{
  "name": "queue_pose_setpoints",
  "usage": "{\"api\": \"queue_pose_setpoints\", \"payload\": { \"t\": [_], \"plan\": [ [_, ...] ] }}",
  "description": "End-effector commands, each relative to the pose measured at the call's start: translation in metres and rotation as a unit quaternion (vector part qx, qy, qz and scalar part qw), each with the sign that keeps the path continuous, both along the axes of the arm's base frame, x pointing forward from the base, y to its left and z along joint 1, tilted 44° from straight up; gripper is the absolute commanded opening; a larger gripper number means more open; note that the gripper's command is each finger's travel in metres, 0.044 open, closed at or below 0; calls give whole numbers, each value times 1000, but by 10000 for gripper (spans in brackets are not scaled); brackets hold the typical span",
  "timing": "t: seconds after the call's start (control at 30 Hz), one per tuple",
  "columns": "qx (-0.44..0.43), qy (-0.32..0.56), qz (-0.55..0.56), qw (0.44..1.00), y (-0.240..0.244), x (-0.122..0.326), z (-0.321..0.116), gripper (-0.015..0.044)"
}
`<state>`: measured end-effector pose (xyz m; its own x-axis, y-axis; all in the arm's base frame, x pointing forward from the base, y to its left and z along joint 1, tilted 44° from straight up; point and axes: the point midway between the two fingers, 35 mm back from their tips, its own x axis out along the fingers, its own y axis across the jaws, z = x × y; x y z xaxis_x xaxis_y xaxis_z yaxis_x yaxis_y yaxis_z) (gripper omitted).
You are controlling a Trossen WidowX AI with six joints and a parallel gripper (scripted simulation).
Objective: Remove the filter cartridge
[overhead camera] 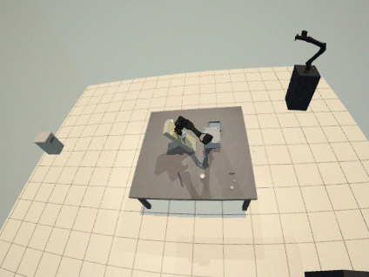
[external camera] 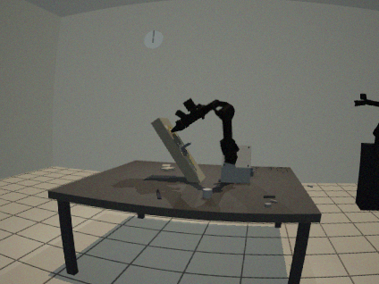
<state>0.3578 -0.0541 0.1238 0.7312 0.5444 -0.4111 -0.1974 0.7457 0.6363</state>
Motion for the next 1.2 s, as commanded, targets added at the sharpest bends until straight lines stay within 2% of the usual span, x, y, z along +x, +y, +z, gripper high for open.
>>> {"api": "queue_pose_setpoints", "payload": {
  "t": [0.0,0.5,0.8,0.87,1.0,1.17],
  "plan": [
    [-1,2,-3,1000,1,2,-2,110],
    [-1,2,-3,1000,3,5,-4,110],
    [2,0,-1,1000,1,3,-2,50],
    [2,0,-1,1000,1,3,-2,0],
    [16,11,-10,1000,2,4,-2,0],
    [73,56,-44,995,3,6,-3,0]
  ]
}}
